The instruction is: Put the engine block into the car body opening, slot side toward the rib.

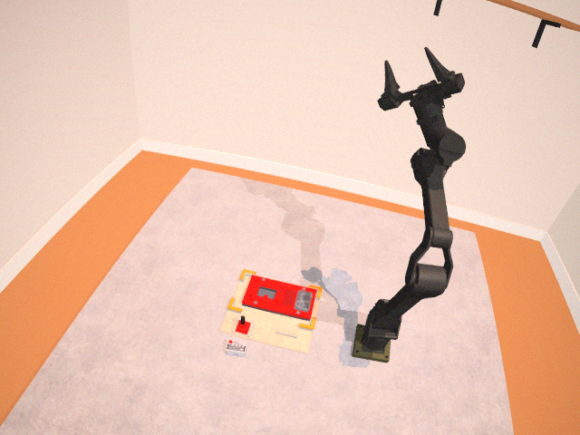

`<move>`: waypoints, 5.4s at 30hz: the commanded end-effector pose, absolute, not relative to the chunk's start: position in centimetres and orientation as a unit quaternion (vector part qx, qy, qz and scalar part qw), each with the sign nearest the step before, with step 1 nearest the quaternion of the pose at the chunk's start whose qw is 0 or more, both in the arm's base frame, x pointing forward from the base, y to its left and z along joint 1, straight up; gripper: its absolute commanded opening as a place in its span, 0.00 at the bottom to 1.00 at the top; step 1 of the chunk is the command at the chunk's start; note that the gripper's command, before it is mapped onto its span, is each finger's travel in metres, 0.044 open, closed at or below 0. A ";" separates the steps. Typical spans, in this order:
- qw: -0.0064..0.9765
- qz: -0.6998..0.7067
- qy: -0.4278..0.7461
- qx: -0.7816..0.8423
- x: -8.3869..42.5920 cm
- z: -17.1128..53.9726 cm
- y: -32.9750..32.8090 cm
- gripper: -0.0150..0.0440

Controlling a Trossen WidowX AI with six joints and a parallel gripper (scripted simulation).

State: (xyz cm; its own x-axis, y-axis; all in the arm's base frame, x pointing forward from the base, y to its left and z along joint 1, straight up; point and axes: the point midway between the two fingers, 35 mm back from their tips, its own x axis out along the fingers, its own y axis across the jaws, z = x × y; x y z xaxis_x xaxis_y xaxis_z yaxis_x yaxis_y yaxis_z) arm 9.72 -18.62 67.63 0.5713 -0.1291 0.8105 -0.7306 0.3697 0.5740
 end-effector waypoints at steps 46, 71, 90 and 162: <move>0.682 0.040 -0.323 0.656 27.8 57.8 -27.5 1.00; 0.721 -0.069 -0.158 0.671 38.7 48.4 -24.0 1.00; 0.771 -0.130 0.016 0.623 44.6 40.1 -17.7 1.00; 0.716 0.046 0.695 -0.042 36.9 15.9 10.4 1.00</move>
State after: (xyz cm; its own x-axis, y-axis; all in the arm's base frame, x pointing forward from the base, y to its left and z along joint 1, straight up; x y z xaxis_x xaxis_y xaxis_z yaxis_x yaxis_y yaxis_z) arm 37.05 10.48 15.95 0.0411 0.0232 -0.9989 -0.1051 0.9943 0.0188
